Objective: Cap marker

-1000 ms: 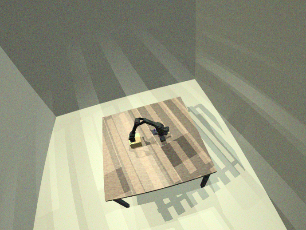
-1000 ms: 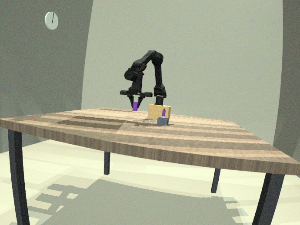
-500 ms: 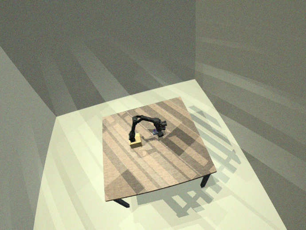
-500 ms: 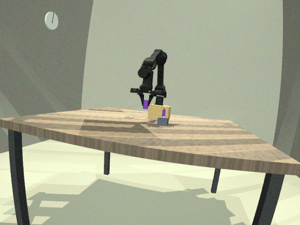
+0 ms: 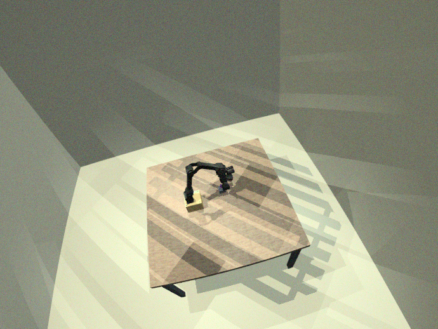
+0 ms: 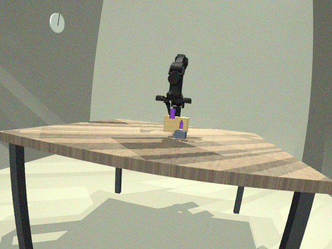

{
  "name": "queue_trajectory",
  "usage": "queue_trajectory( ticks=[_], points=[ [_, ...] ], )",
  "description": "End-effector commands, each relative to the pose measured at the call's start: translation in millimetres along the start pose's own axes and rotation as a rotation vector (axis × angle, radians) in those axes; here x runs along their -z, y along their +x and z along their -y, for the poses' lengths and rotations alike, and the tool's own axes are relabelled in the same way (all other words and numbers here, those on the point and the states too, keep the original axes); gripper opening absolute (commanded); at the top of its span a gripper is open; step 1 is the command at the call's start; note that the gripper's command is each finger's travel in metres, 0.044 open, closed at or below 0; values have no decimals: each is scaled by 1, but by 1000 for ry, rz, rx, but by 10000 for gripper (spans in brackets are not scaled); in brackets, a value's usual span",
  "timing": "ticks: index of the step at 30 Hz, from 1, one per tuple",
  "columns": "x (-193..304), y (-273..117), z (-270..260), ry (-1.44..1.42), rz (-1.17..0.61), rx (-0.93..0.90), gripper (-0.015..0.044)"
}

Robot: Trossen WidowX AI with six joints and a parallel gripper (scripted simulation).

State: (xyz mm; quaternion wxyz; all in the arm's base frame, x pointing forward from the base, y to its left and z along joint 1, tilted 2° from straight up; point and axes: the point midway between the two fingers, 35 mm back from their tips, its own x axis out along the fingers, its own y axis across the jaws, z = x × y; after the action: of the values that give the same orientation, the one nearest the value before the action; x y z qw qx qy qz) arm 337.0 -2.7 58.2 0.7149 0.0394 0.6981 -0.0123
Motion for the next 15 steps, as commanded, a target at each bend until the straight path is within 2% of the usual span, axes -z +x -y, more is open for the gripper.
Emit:
queue_trajectory(
  ticks=[1,15],
  points=[
    [8,-5,-16,4,-1,-2,0],
    [28,-14,-51,5,-3,-6,0]
  ],
)
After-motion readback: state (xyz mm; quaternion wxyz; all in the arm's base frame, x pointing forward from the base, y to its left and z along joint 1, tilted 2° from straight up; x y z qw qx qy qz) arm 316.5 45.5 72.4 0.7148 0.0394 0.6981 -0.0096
